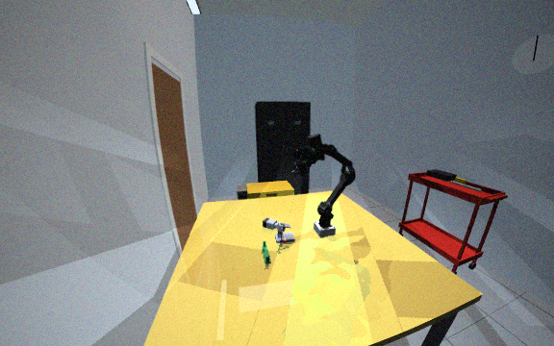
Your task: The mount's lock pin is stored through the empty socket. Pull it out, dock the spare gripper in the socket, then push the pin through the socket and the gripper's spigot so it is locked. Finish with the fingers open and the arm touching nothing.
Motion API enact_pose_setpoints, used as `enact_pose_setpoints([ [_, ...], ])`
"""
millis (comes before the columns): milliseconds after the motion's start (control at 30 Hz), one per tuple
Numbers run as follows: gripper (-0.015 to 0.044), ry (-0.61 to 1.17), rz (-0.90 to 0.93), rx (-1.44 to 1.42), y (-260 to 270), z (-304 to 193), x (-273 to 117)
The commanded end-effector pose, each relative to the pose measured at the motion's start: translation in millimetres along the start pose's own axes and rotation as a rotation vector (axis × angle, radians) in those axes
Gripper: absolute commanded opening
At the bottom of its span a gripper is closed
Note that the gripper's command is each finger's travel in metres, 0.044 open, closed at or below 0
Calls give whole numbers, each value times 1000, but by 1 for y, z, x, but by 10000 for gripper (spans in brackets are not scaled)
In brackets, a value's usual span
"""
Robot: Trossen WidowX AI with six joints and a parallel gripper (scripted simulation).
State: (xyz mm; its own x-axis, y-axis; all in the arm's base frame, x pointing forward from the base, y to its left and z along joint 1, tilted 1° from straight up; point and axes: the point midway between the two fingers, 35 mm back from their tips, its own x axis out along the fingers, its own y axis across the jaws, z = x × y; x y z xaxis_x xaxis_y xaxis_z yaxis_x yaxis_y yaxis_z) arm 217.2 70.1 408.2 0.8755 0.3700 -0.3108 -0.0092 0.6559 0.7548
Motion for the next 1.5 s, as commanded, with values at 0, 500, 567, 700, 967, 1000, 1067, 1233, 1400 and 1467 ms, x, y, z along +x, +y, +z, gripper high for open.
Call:
enact_pose_setpoints([
  [0, 300, 125, -135, -280, -26, -9, 38],
  [500, 300, 708, -266, -1073, -109, -55, 117],
  [567, 300, 804, -248, -1171, -120, -63, 123],
  [700, 300, 1004, -180, -1359, -142, -78, 134],
  [967, 300, 1383, 65, -1656, -182, -107, 146],
  [1000, 300, 1406, 85, -1671, -184, -108, 147],
  [1067, 300, 1424, 101, -1683, -186, -110, 147],
  [1233, 300, 1424, 101, -1683, -186, -110, 147],
  [1400, 300, 1424, 102, -1683, -187, -111, 148],
  [1467, 300, 1424, 102, -1683, -194, -118, 153],
])
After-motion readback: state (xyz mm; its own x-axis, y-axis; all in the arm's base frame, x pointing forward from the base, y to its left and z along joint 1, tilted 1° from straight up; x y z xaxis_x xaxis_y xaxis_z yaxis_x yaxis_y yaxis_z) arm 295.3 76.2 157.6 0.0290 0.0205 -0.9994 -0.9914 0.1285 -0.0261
